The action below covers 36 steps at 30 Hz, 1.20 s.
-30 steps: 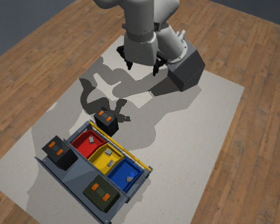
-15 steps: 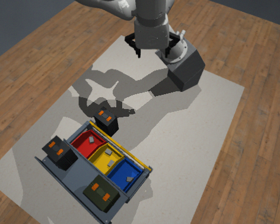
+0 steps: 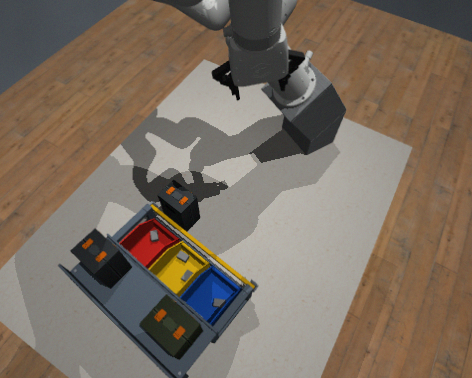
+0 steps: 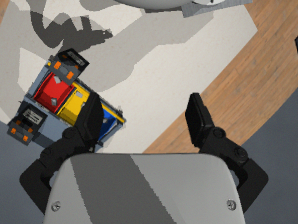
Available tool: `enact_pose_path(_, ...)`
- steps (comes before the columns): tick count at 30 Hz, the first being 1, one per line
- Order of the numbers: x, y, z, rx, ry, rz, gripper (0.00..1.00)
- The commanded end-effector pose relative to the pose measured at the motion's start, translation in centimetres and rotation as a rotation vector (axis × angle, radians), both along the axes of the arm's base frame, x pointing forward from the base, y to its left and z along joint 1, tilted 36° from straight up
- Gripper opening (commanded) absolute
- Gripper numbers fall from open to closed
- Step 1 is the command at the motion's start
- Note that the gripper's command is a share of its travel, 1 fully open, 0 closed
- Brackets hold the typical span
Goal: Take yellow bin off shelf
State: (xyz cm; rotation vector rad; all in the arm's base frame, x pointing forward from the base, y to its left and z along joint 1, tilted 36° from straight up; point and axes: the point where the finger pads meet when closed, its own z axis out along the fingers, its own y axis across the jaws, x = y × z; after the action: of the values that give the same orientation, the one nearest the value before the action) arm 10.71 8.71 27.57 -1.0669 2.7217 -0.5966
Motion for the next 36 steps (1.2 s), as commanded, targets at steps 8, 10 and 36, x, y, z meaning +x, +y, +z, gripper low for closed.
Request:
enact_pose_path(8,0.1,0.0,0.1,-0.027,0.044,0.047,1.0)
enact_pose_path(10,0.4,-0.1,0.0,-0.073,0.103,0.119,1.0)
enact_pose_path(36,1.1,-0.3,-0.1,-0.233,0.31,0.372,1.0)
